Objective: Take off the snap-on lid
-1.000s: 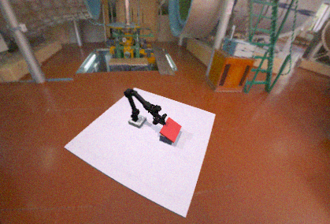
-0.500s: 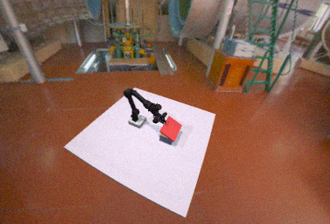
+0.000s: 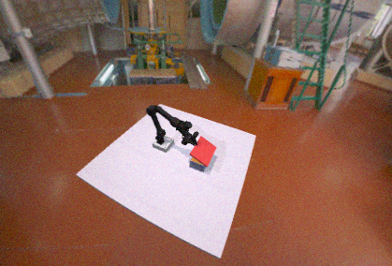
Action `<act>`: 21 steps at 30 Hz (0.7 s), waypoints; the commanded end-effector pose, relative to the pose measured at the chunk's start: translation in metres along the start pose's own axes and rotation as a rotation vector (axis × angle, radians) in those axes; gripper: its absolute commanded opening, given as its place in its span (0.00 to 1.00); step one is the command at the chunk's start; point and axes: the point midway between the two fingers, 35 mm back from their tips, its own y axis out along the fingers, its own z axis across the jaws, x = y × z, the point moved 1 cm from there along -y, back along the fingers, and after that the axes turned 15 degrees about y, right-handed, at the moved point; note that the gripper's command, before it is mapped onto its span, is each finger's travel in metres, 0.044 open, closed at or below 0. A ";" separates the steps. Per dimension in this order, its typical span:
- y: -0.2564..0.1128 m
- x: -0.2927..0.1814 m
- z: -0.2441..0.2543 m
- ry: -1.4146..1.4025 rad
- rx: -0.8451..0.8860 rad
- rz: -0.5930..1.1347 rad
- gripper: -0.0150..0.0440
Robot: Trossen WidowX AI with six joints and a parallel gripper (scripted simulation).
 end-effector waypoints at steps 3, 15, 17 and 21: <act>-0.008 -0.003 0.012 0.003 0.019 0.002 0.25; -0.018 -0.006 0.023 0.003 0.019 0.002 0.25; -0.020 -0.006 0.025 0.003 0.019 0.002 0.25; -0.024 -0.007 0.029 0.003 0.019 0.002 0.25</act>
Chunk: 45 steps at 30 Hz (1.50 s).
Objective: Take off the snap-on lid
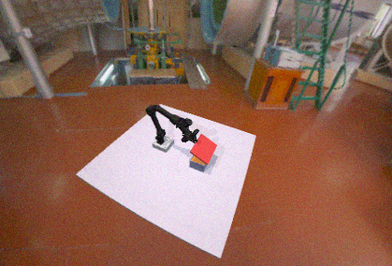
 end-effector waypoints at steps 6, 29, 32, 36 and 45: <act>-0.010 -0.003 0.014 0.003 0.016 0.001 0.25; -0.012 0.025 0.018 0.001 0.017 -0.001 0.25; -0.013 0.031 0.020 0.000 0.017 -0.002 0.25; -0.013 0.039 0.021 -0.001 0.017 -0.002 0.25; -0.014 0.056 0.025 -0.002 0.017 -0.003 0.25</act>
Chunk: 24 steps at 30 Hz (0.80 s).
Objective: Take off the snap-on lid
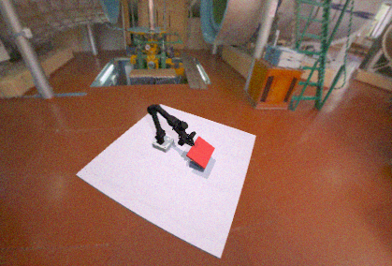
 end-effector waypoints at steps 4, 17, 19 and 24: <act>-0.002 0.013 0.007 -0.006 0.012 0.005 0.25; -0.004 0.038 0.013 -0.009 0.013 0.003 0.25; -0.004 0.042 0.014 -0.009 0.013 0.002 0.25; -0.004 0.052 0.016 -0.010 0.013 0.002 0.25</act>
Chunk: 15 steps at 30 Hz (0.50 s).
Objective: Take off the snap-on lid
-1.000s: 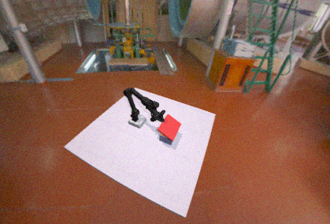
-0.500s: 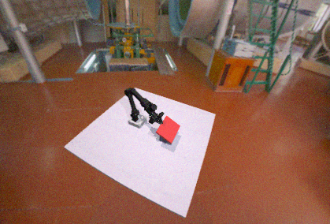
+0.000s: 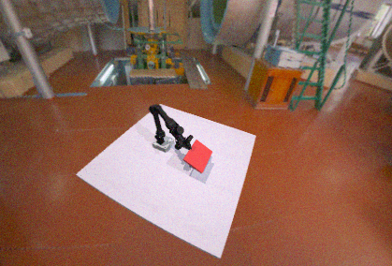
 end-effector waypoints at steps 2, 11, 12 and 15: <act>-0.003 0.009 0.007 -0.008 0.014 0.004 0.25; -0.004 0.026 0.011 -0.010 0.014 0.003 0.25; -0.004 0.028 0.012 -0.010 0.014 0.003 0.25; -0.004 0.034 0.013 -0.011 0.014 0.002 0.25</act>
